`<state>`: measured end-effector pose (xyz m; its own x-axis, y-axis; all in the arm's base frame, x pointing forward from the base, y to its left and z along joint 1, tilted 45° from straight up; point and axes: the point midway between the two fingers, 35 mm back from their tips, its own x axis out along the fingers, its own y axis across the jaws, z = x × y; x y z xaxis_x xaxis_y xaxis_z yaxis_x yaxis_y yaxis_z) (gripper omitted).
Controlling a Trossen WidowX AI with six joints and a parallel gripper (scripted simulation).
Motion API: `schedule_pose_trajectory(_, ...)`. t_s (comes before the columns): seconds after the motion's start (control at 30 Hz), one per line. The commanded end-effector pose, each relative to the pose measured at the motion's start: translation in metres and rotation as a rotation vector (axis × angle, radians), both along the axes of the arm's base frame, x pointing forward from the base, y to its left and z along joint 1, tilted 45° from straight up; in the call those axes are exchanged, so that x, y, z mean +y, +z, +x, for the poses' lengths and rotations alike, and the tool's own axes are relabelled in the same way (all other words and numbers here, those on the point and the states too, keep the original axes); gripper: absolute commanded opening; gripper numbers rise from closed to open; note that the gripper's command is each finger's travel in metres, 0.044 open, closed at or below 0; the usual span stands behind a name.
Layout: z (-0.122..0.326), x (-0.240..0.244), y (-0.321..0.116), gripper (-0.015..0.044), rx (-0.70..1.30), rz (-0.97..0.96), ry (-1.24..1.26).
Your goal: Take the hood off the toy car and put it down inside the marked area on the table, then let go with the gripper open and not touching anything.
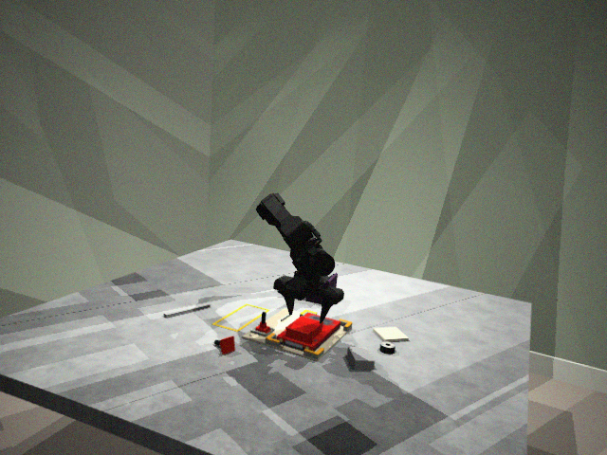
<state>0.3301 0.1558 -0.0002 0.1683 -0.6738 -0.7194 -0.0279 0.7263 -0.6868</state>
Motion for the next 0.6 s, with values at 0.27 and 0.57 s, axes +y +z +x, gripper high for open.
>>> schedule_pose_trajectory(0.27, 0.001, -0.0066, -0.006, 0.044, 0.003, -0.005, 0.004)
schedule_pose_trajectory(0.57, 0.0019, -0.0107, -0.01, 0.044, 0.002, -0.005, 0.004)
